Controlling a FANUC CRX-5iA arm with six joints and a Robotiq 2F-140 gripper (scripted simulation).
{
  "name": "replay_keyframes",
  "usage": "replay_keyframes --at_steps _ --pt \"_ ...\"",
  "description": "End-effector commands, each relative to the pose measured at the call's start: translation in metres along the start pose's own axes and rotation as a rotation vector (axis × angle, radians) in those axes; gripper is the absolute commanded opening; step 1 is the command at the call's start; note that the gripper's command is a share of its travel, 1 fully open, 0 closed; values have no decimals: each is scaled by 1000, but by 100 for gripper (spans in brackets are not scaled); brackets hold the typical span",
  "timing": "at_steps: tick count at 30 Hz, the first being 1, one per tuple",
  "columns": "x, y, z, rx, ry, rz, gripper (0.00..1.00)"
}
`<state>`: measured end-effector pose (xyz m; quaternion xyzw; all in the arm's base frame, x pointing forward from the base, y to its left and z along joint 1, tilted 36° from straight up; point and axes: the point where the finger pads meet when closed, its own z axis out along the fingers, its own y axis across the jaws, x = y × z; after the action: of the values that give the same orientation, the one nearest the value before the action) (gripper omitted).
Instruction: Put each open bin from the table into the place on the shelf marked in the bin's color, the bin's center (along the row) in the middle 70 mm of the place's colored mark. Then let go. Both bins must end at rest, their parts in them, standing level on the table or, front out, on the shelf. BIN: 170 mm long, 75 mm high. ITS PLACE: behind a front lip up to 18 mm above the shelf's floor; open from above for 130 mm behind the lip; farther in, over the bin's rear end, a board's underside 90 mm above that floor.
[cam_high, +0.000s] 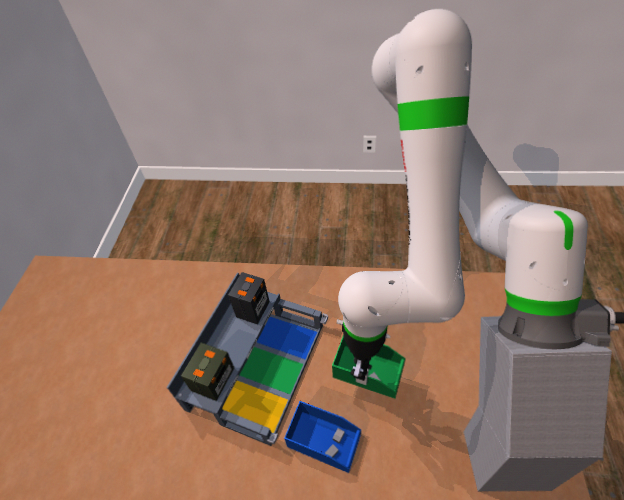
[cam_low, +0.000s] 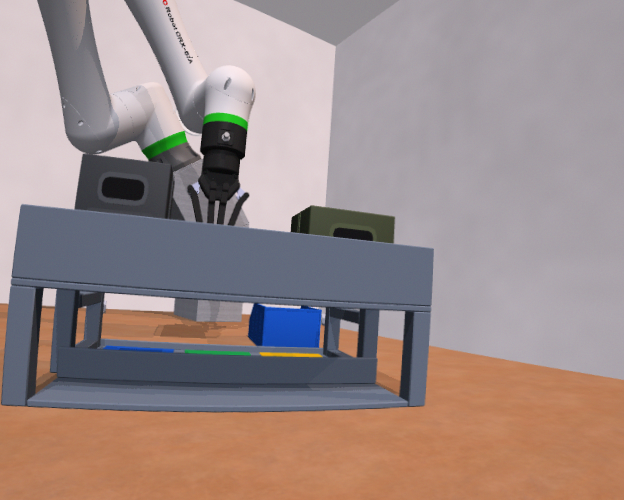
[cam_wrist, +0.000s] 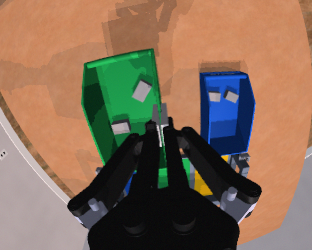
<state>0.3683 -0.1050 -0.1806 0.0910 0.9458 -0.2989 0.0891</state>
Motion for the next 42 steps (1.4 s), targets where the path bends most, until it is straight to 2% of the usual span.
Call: replay_keyframes --at_steps 1,22,42 --pt "-10 10 0 1 2 4 0" --pt "-48 50 0 1 2 18 0" --pt "-53 55 0 1 2 20 0"
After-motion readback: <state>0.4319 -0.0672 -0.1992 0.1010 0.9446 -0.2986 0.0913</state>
